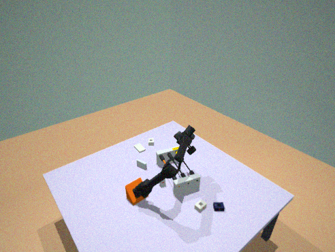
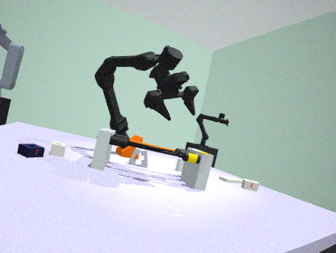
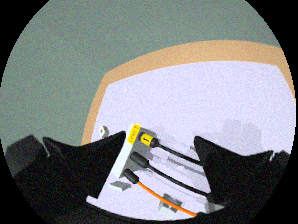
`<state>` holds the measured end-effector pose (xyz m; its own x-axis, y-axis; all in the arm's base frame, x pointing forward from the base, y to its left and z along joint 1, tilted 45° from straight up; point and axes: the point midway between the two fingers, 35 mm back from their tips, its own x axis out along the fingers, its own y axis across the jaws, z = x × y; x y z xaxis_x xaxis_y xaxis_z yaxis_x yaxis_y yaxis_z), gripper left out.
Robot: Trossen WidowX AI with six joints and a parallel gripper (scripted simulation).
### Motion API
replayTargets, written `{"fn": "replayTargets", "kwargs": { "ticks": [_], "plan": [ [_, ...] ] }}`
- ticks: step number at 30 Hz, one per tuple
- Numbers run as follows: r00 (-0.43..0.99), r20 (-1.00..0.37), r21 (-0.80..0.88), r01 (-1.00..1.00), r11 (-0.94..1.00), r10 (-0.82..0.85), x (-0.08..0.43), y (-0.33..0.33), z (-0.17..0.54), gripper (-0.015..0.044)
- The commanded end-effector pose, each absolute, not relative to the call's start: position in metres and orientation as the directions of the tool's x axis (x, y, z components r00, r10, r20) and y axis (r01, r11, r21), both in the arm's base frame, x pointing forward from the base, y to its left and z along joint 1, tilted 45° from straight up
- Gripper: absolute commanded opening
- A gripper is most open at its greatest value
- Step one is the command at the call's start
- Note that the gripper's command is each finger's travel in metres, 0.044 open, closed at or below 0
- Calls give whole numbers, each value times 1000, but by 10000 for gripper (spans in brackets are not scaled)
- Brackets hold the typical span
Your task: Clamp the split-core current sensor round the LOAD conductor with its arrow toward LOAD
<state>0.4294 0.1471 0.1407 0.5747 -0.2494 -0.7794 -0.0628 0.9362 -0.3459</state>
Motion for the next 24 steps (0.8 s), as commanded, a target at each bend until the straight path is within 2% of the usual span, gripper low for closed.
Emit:
{"fn": "replayTargets", "kwargs": {
  "ticks": [1,8,24],
  "plan": [
    [494,-795,-469,-134,873,-351,423,177,105,440],
    [409,-735,-664,-274,696,-541,407,217,53,440],
    [407,-732,-668,-278,690,-546,407,217,52,440]
  ]
}}
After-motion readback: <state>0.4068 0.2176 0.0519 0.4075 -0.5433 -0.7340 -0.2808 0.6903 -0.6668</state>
